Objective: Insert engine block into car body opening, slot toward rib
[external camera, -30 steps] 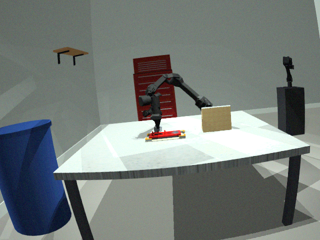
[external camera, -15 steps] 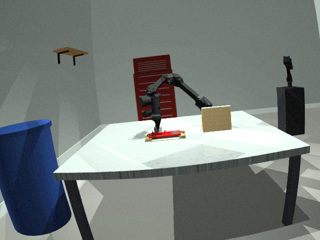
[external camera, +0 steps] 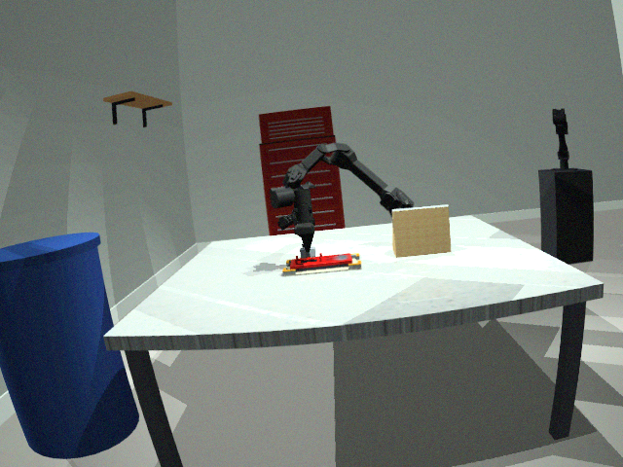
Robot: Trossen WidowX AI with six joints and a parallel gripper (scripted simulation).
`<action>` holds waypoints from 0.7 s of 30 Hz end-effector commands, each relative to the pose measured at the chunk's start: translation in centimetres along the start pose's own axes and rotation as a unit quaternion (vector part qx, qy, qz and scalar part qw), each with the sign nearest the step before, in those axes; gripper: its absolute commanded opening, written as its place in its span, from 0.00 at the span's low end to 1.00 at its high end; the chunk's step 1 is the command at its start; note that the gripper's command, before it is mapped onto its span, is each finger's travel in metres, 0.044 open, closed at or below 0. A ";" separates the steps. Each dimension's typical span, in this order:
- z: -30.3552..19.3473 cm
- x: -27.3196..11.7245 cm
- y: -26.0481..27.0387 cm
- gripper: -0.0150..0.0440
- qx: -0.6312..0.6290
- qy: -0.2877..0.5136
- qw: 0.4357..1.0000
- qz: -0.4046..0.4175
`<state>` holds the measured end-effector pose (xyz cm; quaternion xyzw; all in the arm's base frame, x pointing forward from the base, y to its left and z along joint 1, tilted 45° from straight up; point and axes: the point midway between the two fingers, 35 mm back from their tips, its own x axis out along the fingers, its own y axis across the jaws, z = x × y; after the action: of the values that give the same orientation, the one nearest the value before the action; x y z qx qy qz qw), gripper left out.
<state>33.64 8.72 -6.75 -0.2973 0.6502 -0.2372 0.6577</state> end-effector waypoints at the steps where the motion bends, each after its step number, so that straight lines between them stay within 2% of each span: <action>1: 0.0 0.1 0.0 0.52 -0.003 0.000 1.000 0.000; 21: 0.0 0.5 0.0 0.52 0.005 0.000 1.000 0.000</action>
<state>33.63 8.47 -7.04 -0.2934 0.6498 -0.2398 0.6589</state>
